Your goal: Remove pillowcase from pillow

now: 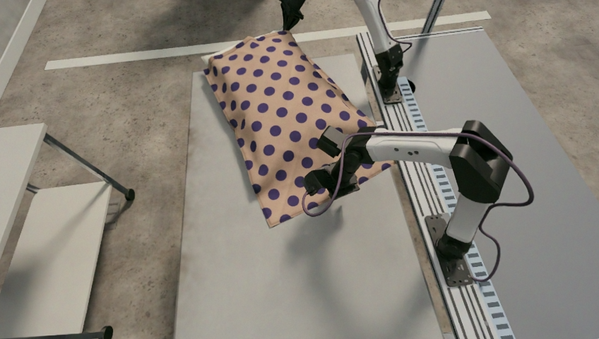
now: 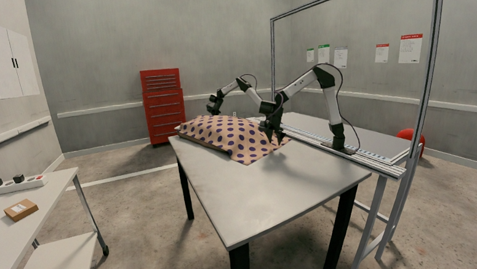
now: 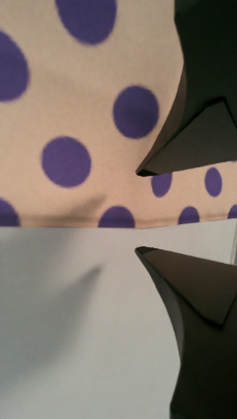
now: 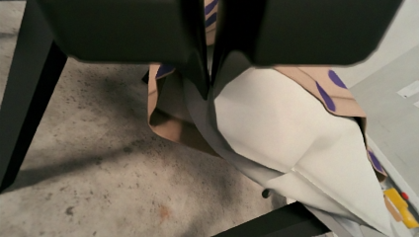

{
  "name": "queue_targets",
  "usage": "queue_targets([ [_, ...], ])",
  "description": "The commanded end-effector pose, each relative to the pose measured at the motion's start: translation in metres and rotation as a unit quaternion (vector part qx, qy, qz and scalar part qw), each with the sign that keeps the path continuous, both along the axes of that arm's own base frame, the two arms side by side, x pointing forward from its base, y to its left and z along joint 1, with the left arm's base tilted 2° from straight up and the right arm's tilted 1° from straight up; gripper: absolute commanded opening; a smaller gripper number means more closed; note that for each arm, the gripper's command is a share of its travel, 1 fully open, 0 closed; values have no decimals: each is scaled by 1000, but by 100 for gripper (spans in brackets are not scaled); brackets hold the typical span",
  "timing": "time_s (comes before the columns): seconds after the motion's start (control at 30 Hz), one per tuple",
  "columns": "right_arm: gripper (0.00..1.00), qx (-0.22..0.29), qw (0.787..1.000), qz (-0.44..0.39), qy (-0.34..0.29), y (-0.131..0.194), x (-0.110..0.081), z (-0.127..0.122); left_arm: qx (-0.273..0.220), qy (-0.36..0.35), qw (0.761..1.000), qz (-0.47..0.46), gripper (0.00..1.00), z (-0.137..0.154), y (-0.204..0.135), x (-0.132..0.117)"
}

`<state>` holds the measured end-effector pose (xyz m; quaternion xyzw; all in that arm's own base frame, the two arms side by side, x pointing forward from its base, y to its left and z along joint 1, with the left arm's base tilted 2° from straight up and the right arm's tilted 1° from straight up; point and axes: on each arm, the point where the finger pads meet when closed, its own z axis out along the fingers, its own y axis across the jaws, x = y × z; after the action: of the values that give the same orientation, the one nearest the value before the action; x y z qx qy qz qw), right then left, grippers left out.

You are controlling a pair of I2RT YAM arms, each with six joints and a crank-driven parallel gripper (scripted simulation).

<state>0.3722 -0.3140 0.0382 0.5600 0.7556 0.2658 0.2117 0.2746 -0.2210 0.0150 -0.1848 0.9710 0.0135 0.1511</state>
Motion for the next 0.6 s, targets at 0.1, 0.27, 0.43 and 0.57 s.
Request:
queue_targets([
  [0.1, 1, -25, 999, 5, -18, 0, 9, 22, -12, -17, 1000, 5, 63, -13, -6, 9],
  [0.27, 1, -25, 999, 5, -18, 0, 9, 22, -24, -32, 999, 4, 63, -1, -10, 13],
  [0.43, 1, -25, 999, 5, -18, 0, 9, 22, -23, -29, 999, 4, 63, -3, -10, 13],
  [0.57, 1, -25, 999, 5, -18, 0, 9, 22, -14, -20, 1000, 3, 63, -13, -8, 10],
])
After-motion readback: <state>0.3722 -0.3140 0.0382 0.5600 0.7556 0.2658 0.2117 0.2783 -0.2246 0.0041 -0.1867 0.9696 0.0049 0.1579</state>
